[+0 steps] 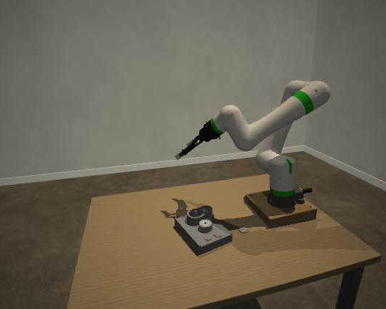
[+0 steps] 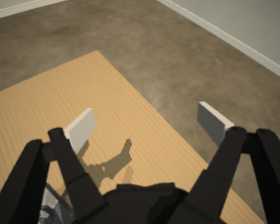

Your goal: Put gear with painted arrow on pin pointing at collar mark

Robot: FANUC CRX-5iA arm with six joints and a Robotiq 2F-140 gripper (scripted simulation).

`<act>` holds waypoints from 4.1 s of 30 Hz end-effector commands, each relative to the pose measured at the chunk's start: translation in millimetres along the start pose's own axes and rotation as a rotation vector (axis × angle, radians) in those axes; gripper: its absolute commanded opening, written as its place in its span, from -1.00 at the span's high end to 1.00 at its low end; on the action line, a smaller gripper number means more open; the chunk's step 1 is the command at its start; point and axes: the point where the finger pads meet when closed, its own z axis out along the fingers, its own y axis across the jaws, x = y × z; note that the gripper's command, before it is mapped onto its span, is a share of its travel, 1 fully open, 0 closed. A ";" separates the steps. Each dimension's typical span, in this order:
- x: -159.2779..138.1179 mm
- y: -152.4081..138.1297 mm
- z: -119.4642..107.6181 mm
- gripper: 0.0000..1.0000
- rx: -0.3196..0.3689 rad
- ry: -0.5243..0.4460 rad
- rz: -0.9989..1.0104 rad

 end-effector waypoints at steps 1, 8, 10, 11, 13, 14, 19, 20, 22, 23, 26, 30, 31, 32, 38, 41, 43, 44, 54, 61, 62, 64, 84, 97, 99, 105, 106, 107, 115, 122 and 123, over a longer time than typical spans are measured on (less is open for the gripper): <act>0.3 0.0 -0.1 -1.00 0.000 0.000 0.000; 0.3 0.0 -0.1 -1.00 0.000 0.000 0.000; 0.3 0.0 -0.1 -1.00 0.000 0.000 0.000; 0.3 0.0 -0.1 -1.00 0.000 0.000 0.000; 0.3 0.0 -0.1 -1.00 0.000 0.000 0.000; 0.3 0.0 -0.1 -1.00 0.000 0.000 0.000; -0.1 -1.3 0.4 -1.00 0.001 -0.005 0.007; -1.1 -4.0 1.5 -1.00 0.002 -0.016 0.022; -7.1 -17.2 5.7 -1.00 0.007 -0.067 0.082; -13.6 -29.0 8.1 -1.00 0.011 -0.110 0.126; -49.8 -81.5 7.1 -1.00 0.017 -0.284 0.256; -78.3 -110.4 -9.5 -1.00 0.005 -0.460 0.318; -85.5 -117.1 -14.0 -1.00 -0.001 -0.506 0.331; -92.7 -123.8 -18.6 -1.00 -0.007 -0.551 0.345; -135.9 -168.4 -45.2 -1.00 -0.035 -0.814 0.406; -159.5 -194.1 -59.2 -1.00 -0.042 -0.911 0.421; -174.8 -212.5 -69.0 -1.00 -0.042 -0.911 0.421; -181.9 -221.5 -74.1 -1.00 -0.042 -0.911 0.421; -233.8 -284.9 -108.0 -1.00 -0.042 -0.911 0.421; -233.8 -284.9 -108.0 -1.00 -0.042 -0.911 0.421; -233.8 -284.9 -108.0 -1.00 -0.042 -0.911 0.421; -233.8 -284.9 -108.0 -1.00 -0.042 -0.911 0.421; -233.8 -284.9 -108.0 -1.00 -0.042 -0.911 0.421; -233.8 -284.9 -108.0 -1.00 -0.042 -0.911 0.421; -233.8 -284.9 -108.0 -1.00 -0.042 -0.911 0.421; -233.8 -284.9 -108.0 -0.07 -0.042 -0.911 0.421; -233.8 -284.9 -108.0 -0.07 -0.042 -0.911 0.421; -233.8 -284.9 -108.0 -0.07 -0.042 -0.911 0.421; -233.8 -284.9 -108.0 -0.07 -0.042 -0.911 0.421; -233.8 -284.9 -108.0 -0.07 -0.042 -0.911 0.421; -233.8 -284.9 -108.0 -0.07 -0.042 -0.911 0.421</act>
